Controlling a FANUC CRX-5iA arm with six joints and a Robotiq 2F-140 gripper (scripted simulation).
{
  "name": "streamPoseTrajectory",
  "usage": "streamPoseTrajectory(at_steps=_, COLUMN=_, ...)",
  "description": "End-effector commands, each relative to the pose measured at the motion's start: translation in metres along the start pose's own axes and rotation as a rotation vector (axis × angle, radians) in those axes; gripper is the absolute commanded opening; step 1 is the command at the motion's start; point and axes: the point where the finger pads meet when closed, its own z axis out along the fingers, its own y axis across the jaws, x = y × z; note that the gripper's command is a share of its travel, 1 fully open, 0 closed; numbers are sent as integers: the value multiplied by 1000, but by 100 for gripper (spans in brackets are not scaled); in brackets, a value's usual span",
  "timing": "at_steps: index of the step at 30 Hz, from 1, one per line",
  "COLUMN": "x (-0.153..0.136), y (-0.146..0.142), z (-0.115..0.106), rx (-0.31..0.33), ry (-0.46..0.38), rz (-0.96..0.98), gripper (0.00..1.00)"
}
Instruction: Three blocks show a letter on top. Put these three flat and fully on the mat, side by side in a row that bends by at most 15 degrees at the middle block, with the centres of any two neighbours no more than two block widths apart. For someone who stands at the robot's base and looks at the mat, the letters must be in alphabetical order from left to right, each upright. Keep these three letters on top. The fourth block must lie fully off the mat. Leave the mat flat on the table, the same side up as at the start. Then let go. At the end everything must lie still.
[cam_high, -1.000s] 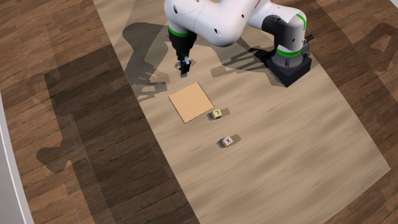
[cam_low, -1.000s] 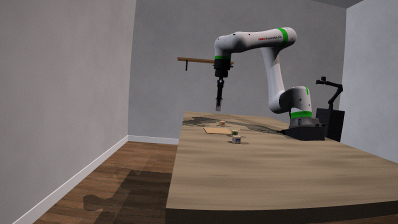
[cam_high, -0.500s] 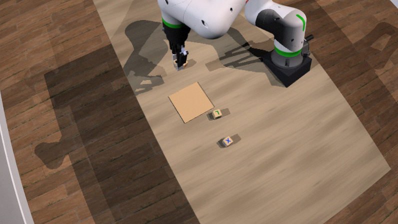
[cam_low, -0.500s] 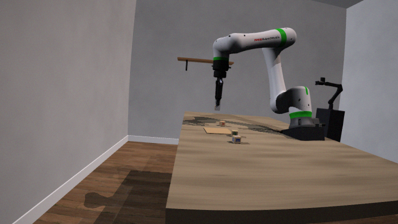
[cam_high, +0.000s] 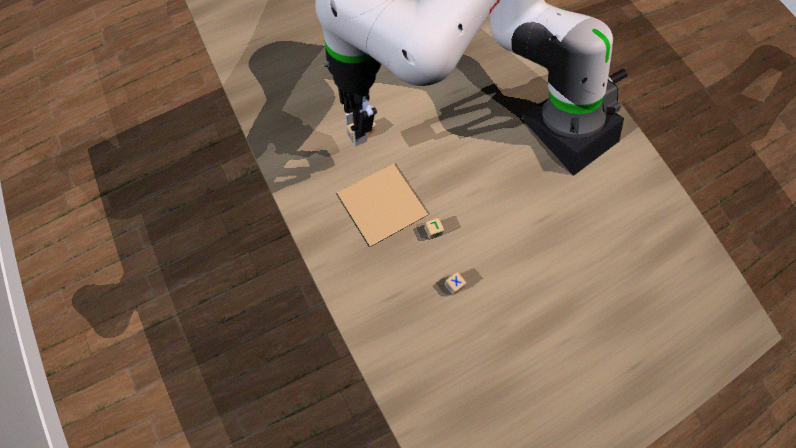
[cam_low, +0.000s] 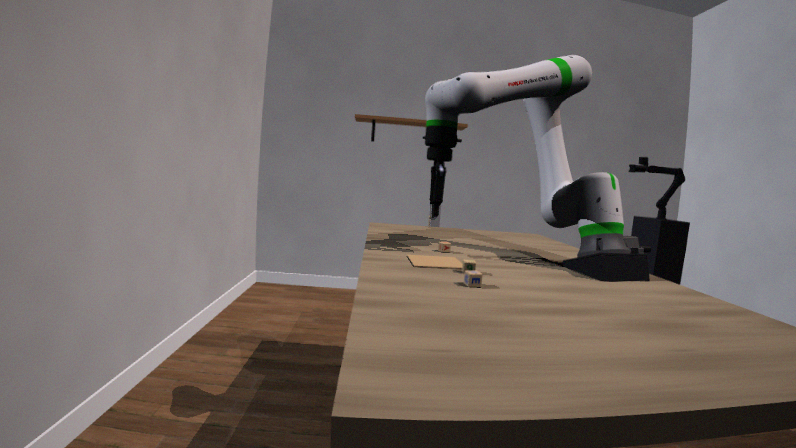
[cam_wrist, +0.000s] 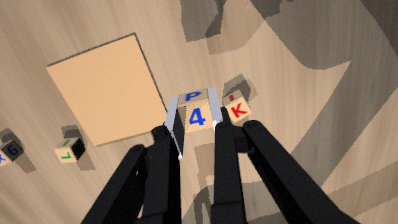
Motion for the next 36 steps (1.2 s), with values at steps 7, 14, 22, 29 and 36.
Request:
streamPoseTrajectory(at_steps=7, x=0, y=0, z=37, rx=0, ry=0, rz=0, gripper=16)
streamPoseTrajectory(at_steps=14, x=0, y=0, z=66, rx=0, ry=0, rz=0, gripper=16)
streamPoseTrajectory(at_steps=22, x=0, y=0, z=78, rx=0, ry=0, rz=0, gripper=16)
streamPoseTrajectory(at_steps=29, x=0, y=0, z=79, rx=0, ry=0, rz=0, gripper=16)
streamPoseTrajectory(at_steps=36, x=0, y=0, z=79, rx=0, ry=0, rz=0, gripper=16)
